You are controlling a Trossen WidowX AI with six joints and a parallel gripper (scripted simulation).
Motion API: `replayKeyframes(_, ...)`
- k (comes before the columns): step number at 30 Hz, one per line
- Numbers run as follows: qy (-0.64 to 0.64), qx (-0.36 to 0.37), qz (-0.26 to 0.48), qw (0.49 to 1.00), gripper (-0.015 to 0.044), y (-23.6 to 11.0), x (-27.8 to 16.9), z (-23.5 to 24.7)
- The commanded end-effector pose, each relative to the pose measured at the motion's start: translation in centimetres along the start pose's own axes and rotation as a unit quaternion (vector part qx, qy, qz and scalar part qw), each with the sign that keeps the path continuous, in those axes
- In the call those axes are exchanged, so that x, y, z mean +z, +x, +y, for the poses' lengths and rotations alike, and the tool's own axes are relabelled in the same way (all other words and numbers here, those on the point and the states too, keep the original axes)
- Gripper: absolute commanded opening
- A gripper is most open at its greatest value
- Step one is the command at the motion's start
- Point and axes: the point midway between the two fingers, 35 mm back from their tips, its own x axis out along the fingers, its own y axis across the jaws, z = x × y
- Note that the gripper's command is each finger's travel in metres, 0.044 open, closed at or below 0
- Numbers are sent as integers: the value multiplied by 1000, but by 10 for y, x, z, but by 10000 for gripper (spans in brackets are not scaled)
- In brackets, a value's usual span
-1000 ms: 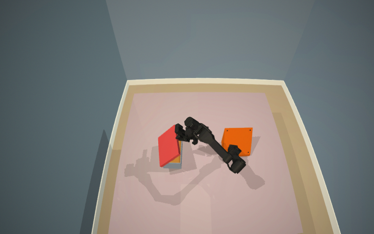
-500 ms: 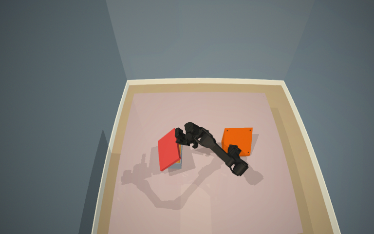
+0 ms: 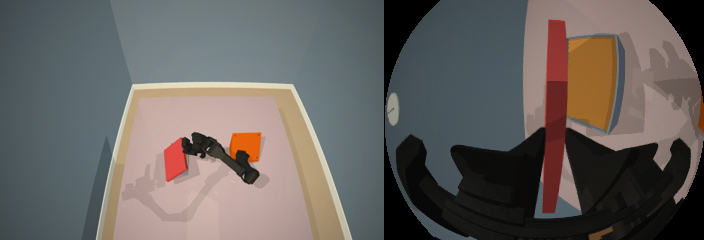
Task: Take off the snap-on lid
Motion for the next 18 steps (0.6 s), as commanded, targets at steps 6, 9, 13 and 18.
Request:
replayKeyframes(6,1,2,-2,1000,0,-2,-18,0)
replayKeyframes(9,2,2,-2,1000,0,-2,-24,0)
replayKeyframes(13,2,2,-2,1000,0,-3,-32,-1)
replayKeyframes(18,2,2,-2,1000,0,-3,-42,-1)
